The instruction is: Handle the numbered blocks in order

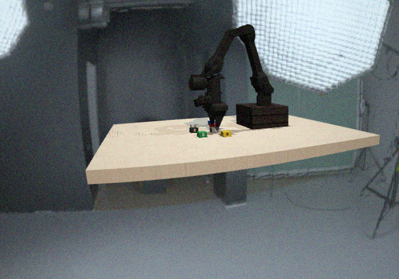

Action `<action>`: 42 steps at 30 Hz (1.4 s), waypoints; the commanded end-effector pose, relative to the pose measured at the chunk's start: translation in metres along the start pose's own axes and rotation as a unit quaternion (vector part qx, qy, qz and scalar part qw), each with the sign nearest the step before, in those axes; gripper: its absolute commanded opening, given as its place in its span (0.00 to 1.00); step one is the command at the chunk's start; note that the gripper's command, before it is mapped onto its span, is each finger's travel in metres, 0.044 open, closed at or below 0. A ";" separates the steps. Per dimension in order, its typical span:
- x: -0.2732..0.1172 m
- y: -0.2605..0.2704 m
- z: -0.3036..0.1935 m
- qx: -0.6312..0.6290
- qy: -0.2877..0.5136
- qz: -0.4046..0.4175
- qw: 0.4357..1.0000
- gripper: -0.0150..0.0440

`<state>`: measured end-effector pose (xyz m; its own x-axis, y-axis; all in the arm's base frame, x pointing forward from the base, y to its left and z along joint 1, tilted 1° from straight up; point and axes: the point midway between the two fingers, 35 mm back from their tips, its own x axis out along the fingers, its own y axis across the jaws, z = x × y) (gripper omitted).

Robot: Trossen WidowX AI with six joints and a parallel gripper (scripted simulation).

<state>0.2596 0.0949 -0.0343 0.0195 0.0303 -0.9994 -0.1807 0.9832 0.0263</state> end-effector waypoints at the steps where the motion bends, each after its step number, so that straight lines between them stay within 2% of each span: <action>1: 0.006 0.000 -0.001 -0.002 0.001 -0.001 1.000 0.93; 9: 0.016 0.000 -0.002 -0.002 0.001 -0.001 1.000 0.93; 20: 0.016 0.000 -0.002 -0.002 0.001 -0.001 1.000 0.46; 42: 0.011 -0.002 0.000 -0.002 -0.003 -0.004 1.000 0.46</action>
<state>0.2593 0.0942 -0.0488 0.0222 0.0294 -0.9993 -0.1805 0.9833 0.0249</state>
